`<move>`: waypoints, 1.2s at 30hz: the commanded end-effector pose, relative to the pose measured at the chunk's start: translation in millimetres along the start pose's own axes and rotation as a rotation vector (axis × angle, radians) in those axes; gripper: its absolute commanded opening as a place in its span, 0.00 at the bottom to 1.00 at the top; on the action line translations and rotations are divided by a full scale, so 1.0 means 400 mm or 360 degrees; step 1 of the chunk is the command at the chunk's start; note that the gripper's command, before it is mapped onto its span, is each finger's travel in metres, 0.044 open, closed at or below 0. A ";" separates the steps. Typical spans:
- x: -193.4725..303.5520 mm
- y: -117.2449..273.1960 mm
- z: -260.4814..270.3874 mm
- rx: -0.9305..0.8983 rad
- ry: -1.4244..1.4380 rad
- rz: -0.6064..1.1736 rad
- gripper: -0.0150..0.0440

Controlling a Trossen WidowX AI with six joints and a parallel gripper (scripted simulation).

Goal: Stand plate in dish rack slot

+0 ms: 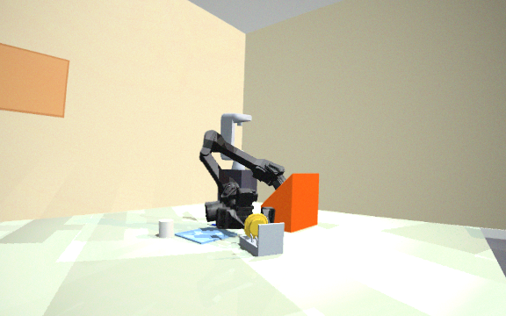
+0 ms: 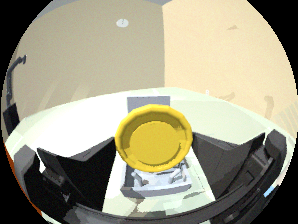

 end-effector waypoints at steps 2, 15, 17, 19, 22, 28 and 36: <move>0.000 0.000 0.000 0.0000 0.0000 0.0000 0.93; -0.250 0.026 -0.028 -0.0028 -0.0024 -0.0008 0.93; -0.282 0.029 -0.032 -0.0028 -0.0031 -0.0019 0.93; -0.287 0.029 -0.032 -0.0028 -0.0031 -0.0020 0.93; -0.287 0.029 -0.032 -0.0028 -0.0031 -0.0020 0.93; -0.293 0.018 -0.035 -0.0097 -0.0229 0.0107 0.93; -0.309 0.004 -0.036 -0.0182 -0.0562 0.0367 0.93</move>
Point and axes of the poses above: the point midway between the two fingers, 35 mm back from their tips, its own y axis back along the fingers, its own z axis across the jaws, x = y × z, the point moved 6 cm from there along y, back along the fingers, and after that the axes turned 1 degree about -y, right-handed, at the moved point
